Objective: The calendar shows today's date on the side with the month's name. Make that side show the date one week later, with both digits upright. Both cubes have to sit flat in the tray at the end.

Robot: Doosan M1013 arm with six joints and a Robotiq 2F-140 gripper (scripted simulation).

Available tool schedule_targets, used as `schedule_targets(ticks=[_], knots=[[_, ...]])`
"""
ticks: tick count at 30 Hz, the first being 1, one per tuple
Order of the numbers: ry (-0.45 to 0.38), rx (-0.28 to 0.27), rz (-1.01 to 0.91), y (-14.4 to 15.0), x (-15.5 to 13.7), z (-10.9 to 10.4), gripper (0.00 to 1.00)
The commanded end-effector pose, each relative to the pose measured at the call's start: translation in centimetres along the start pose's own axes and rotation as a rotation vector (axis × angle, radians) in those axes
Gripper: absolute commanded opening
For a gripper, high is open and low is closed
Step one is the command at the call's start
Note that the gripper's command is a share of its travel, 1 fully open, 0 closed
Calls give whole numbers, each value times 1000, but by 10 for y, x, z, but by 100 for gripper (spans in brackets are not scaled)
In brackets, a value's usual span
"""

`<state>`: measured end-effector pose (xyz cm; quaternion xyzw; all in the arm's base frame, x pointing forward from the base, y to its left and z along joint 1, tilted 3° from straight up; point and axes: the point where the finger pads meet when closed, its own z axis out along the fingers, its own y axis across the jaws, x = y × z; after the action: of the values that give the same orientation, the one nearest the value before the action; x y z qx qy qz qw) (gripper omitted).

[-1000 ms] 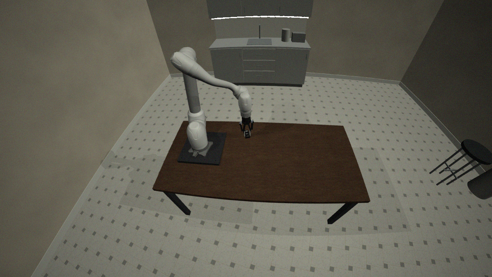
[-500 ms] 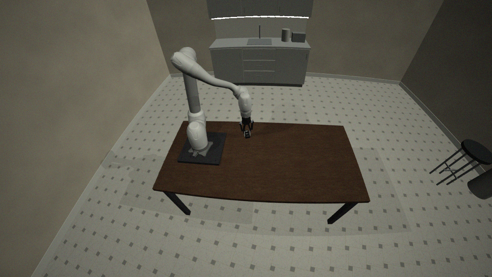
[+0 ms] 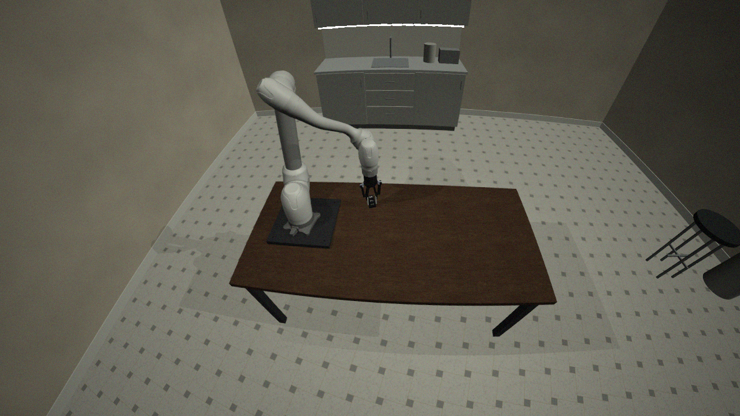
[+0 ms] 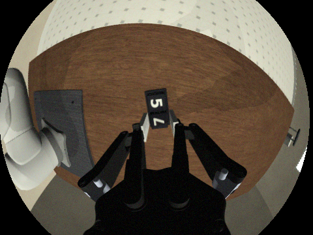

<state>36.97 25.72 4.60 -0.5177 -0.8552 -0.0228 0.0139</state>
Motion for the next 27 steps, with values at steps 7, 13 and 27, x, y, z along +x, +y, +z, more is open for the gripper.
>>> schedule_targets(ticks=[7,13,27], knots=[[0,0,0,0,0,0,25],[0,0,0,0,0,0,25],[0,0,0,0,0,0,25]])
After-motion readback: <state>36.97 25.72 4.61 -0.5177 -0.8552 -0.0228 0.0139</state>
